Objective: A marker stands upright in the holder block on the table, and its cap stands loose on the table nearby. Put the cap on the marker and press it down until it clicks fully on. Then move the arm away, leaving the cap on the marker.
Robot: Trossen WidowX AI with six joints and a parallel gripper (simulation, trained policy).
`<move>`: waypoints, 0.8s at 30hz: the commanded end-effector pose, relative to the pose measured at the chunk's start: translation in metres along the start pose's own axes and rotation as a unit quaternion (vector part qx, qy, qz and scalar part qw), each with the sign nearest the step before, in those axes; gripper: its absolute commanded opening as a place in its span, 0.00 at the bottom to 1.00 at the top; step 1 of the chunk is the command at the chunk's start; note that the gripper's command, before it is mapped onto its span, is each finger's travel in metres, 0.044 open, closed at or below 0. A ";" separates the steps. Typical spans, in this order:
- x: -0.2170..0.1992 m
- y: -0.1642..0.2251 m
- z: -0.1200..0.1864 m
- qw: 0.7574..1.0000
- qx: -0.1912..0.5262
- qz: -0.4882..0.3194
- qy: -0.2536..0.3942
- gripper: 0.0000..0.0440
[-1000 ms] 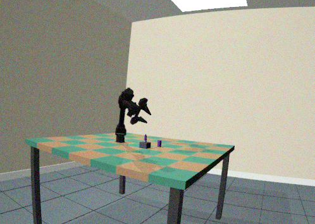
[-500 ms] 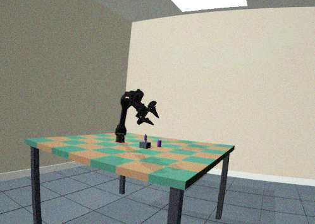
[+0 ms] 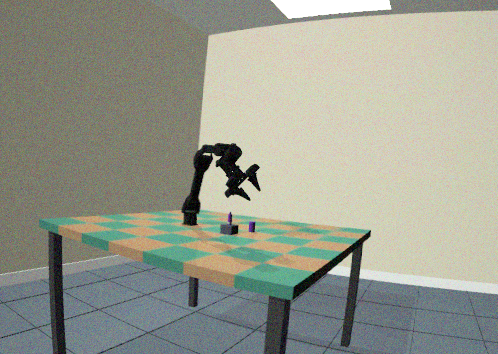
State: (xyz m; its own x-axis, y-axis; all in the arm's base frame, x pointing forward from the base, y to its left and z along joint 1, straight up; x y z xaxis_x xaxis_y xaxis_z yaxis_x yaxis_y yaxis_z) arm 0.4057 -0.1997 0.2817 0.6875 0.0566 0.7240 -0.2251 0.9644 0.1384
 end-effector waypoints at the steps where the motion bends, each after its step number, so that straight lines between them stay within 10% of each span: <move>1: 0.002 0.015 -0.006 1.000 0.006 0.009 0.020 0.70; 24: -0.001 0.084 -0.041 0.991 0.039 0.040 0.125 0.71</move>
State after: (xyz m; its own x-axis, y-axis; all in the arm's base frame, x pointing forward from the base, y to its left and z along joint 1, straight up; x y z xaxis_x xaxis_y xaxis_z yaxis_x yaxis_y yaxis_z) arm 0.4155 -0.1182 0.2657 0.8018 0.1833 0.5689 -0.3201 0.9355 0.1497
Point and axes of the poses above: the point midway between the two fingers, 35 mm back from their tips, its own z axis back along the fingers, its own x axis across the jaws, y = z × x, the point moved 6 cm from there along z, back along the fingers, and after that the axes turned 9 degrees about z, right-handed, at the moved point
